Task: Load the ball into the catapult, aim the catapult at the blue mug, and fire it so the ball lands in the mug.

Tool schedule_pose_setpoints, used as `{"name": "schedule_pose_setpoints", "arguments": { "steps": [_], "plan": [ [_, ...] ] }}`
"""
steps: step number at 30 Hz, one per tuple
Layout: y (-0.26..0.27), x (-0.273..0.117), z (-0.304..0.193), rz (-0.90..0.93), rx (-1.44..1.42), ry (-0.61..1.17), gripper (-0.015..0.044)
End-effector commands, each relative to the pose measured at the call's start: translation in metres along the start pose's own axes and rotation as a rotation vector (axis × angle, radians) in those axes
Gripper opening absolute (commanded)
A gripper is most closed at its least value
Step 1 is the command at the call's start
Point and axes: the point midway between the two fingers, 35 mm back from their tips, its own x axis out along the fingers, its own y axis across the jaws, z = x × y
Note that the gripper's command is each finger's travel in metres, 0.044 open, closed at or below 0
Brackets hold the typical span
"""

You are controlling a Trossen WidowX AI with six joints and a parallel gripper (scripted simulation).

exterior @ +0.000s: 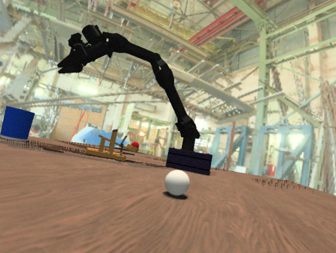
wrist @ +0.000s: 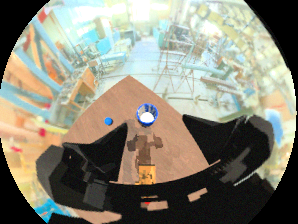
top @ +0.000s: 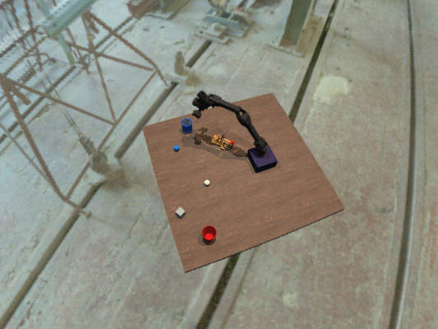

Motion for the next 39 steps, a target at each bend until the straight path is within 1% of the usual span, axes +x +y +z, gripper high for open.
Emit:
{"name": "schedule_pose_setpoints", "arguments": {
  "steps": [1, 2, 19, 28, 39],
  "plan": [
    [-0.003, 0.005, 0.008, 0.000, -0.007, -0.025, 0.0440],
    [-0.003, 0.006, 0.009, -0.001, -0.007, -0.028, 0.0440],
    [-0.003, 0.006, 0.009, -0.001, -0.007, -0.028, 0.0000],
    [0.000, 0.007, 0.005, -0.002, -0.017, -0.014, 0.0000],
    [0.047, 0.017, -0.054, -0.009, -0.209, 0.210, 0.0000]
  ]
}}
